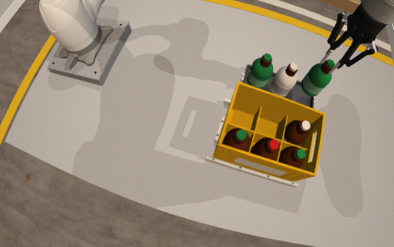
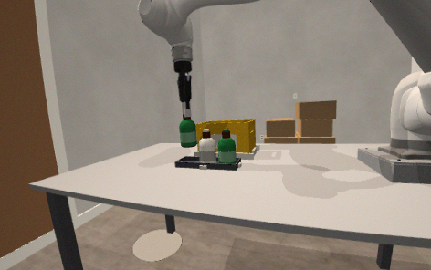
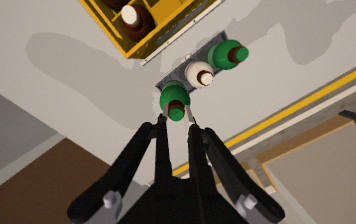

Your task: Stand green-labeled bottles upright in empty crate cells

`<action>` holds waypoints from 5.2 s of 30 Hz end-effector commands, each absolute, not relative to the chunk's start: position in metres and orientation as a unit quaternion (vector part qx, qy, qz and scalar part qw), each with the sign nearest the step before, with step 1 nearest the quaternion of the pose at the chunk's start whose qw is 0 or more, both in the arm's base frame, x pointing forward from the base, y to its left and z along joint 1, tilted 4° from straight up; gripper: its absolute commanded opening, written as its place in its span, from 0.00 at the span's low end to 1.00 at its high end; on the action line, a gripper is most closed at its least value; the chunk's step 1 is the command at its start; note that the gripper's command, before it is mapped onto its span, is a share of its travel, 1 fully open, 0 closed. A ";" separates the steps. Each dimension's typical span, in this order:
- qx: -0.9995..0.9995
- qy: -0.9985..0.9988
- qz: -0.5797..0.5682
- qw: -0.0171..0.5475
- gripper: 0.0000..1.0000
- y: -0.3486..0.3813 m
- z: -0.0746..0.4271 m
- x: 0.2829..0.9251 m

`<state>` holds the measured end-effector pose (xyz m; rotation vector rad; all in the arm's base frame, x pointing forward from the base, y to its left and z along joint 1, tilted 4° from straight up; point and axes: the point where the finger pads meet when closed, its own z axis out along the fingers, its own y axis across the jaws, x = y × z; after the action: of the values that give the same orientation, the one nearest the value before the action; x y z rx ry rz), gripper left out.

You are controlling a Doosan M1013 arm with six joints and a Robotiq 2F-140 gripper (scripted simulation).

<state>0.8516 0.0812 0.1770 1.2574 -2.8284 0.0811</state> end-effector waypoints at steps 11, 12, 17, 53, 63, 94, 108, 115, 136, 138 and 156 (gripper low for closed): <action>0.406 -0.913 0.025 0.020 0.00 0.085 0.182 0.851; 0.406 -0.913 0.025 0.020 0.00 0.085 0.183 0.851; 0.406 -0.913 0.025 0.020 0.00 0.085 0.185 0.851; 0.406 -0.913 0.025 0.020 0.00 0.091 0.218 0.851; 0.406 -0.913 0.025 0.020 0.00 0.091 0.221 0.851; 0.406 -0.913 0.025 0.020 0.00 0.091 0.221 0.851; 0.406 -0.913 0.025 0.020 0.00 0.091 0.222 0.851; 0.406 -0.913 0.025 0.020 0.00 0.091 0.223 0.851; 0.406 -0.913 0.025 0.020 0.00 0.092 0.240 0.851; 0.406 -0.913 0.025 0.020 0.00 0.093 0.242 0.852; 0.406 -0.913 0.025 0.020 0.00 0.094 0.258 0.852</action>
<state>0.8525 0.0894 0.2512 1.2605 -2.8261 0.0842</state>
